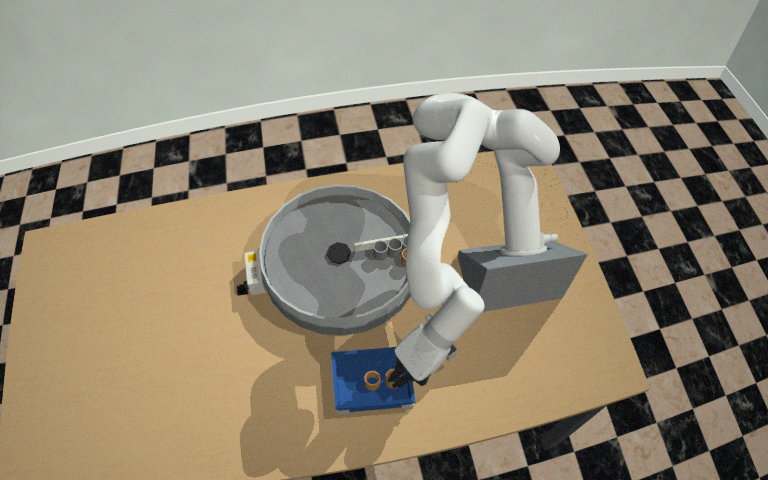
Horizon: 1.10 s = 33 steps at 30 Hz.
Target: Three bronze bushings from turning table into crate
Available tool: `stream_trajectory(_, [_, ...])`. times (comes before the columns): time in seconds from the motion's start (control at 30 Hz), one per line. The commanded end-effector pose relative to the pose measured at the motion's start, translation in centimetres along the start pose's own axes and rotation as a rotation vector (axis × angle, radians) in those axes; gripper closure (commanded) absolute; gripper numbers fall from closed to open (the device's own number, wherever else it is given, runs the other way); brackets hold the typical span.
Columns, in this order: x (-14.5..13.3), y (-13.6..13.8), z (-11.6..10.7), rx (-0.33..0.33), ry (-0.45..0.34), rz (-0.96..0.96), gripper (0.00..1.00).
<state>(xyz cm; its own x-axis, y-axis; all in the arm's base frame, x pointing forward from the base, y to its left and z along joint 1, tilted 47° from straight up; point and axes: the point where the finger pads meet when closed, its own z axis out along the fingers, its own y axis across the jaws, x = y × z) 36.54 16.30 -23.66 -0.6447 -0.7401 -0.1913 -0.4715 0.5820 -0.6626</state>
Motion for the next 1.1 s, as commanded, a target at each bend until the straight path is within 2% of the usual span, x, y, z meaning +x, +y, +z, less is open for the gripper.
stream_trajectory(0.0, [-0.2,0.0,0.0,0.000,-0.003,0.001,0.89])
stream_trajectory(0.43, [-0.5,0.0,-0.4,0.000,-0.003,0.001,0.89])
stream_trajectory(1.07, [-4.9,0.0,-5.7,0.000,-0.003,0.001,0.89])
